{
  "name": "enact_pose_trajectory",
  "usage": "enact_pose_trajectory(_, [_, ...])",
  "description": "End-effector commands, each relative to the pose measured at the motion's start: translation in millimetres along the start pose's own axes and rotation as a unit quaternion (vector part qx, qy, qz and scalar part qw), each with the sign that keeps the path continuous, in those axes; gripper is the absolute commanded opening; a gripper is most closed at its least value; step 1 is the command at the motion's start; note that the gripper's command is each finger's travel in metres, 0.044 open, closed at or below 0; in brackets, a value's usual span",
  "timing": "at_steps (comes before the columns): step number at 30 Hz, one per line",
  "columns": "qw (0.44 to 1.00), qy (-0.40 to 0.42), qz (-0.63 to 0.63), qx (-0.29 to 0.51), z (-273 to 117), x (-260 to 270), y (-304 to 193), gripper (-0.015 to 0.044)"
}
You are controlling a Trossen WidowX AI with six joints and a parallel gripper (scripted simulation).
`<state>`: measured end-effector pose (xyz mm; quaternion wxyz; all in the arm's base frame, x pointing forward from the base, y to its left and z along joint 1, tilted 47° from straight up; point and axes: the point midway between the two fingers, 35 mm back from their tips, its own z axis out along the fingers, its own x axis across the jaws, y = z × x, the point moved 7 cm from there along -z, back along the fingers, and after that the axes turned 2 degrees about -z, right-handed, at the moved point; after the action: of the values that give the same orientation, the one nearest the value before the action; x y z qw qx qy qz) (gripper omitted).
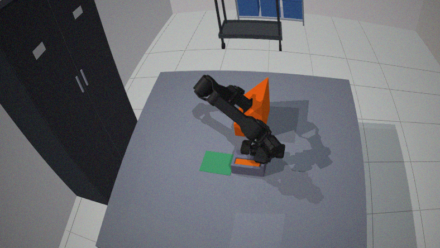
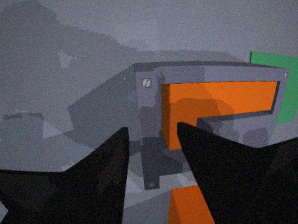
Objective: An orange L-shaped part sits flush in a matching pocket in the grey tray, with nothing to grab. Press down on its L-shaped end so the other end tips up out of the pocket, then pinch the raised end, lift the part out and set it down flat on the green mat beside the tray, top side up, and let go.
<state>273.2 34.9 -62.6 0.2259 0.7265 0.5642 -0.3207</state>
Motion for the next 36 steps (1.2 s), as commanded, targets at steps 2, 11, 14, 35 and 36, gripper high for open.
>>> enact_pose_trajectory(2, [1.000, 0.001, 0.000, -0.007, 3, 0, 1, 0.0180])
enact_pose_trajectory(11, [1.000, 0.001, 0.000, -0.007, 17, 0, 1, 0.0180])
enact_pose_trajectory(14, [1.000, 0.001, 0.000, -0.007, 22, 0, 1, 0.0180])
enact_pose_trajectory(35, [1.000, 0.000, 0.000, -0.007, 39, 0, 1, 0.0180])
enact_pose_trajectory(36, [1.000, 0.000, 0.000, -0.007, 39, 0, 1, 0.0180])
